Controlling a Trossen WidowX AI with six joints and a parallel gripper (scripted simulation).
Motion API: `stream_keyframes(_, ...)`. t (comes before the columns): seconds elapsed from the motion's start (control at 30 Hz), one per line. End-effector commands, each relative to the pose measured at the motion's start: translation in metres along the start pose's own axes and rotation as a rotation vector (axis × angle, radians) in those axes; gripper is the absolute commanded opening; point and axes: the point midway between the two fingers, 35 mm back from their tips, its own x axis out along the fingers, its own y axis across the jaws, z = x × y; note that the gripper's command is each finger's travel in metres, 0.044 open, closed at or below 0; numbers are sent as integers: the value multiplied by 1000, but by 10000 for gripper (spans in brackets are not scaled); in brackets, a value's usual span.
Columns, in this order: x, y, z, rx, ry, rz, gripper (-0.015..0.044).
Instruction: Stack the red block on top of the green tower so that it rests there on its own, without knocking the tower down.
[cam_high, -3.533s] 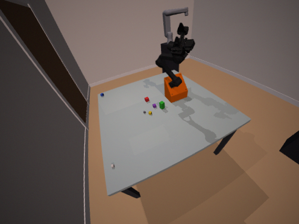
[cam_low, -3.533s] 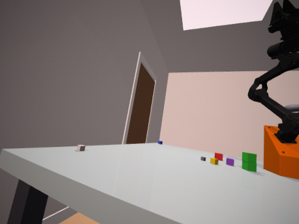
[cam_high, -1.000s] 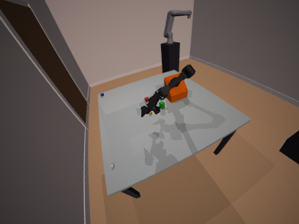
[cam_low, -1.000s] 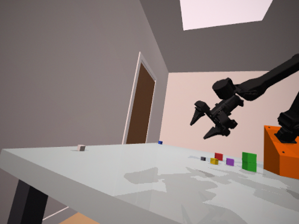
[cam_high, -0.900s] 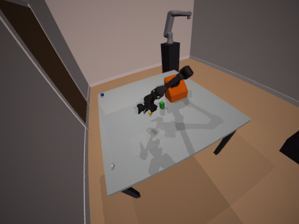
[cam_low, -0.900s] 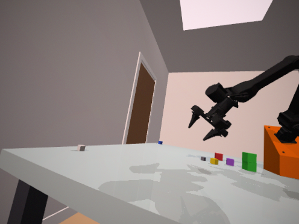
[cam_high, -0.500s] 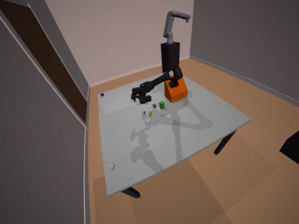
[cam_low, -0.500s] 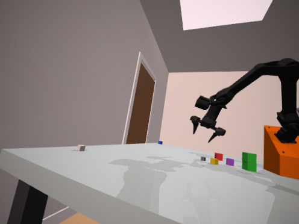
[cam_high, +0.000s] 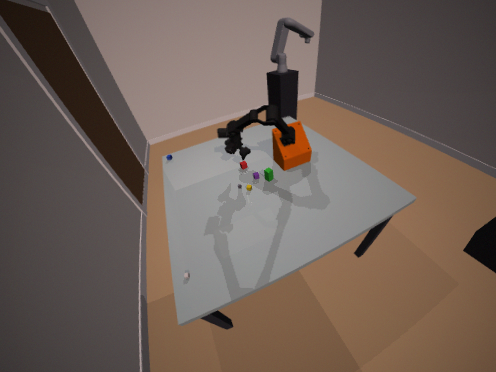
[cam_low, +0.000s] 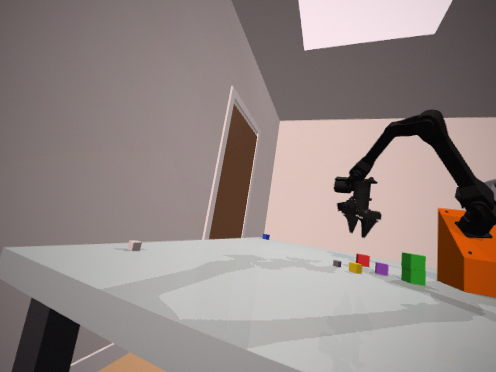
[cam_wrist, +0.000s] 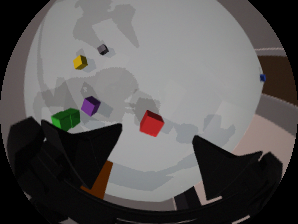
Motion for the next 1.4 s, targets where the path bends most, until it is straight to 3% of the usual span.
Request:
stream_keyframes(0.0,2,-8,-24,213,-3,94,440)
stream_keyframes(0.3,8,-9,-33,301,-5,134,440)
stream_keyframes(0.53,53,1,-31,301,-5,137,440)
stream_keyframes(1.37,86,4,-29,301,-6,137,440)
